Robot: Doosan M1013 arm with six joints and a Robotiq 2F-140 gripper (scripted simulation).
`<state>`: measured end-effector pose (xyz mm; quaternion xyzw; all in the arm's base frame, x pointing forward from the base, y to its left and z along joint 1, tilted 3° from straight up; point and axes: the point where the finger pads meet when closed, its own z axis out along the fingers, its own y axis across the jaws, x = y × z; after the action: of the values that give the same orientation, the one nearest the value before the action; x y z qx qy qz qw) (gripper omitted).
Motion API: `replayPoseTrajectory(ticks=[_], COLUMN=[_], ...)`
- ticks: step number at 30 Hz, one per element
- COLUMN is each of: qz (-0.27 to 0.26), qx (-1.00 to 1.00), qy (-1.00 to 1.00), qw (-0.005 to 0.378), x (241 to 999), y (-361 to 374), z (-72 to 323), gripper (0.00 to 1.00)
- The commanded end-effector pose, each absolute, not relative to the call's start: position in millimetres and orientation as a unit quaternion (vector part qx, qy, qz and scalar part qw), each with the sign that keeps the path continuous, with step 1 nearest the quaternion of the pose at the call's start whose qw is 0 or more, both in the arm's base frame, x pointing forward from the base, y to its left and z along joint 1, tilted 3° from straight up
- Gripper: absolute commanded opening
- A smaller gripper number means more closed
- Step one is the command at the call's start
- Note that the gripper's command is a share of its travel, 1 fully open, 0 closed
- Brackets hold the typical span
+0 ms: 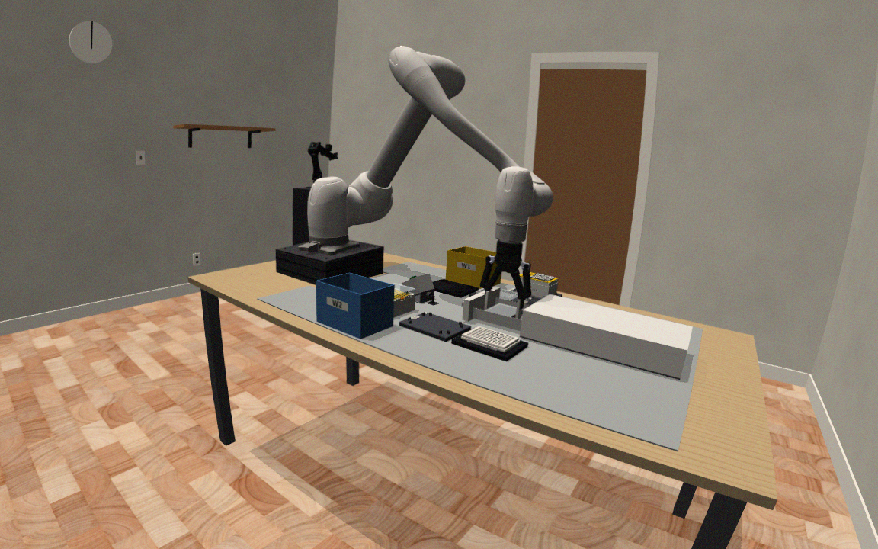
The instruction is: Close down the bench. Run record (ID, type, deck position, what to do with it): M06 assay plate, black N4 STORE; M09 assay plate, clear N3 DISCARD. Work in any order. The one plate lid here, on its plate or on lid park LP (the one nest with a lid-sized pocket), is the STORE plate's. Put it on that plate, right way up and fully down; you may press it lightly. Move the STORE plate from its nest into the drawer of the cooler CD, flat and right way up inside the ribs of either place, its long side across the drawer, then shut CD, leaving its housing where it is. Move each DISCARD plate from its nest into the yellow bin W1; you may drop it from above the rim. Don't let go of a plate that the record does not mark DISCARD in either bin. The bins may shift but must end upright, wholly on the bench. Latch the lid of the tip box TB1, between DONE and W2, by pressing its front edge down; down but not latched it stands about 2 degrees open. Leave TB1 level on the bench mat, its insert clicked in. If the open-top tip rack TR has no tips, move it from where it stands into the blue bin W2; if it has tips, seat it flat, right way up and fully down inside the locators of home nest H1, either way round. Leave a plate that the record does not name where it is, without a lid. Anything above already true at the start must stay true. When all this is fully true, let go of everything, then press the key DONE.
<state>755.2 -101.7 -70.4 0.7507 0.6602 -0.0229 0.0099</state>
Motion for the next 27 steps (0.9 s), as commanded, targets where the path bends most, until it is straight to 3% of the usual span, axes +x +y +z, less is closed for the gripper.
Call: replayPoseTrajectory(ticks=[1, 27], qz=[-0.023, -0.023], qx=[0.751, 0.751], qy=[0.660, 0.660], qw=[0.010, 0.010], x=[753.6, 745.3], y=[-101.4, -100.4], z=[-70.2, -70.1], gripper=[0.66, 0.66])
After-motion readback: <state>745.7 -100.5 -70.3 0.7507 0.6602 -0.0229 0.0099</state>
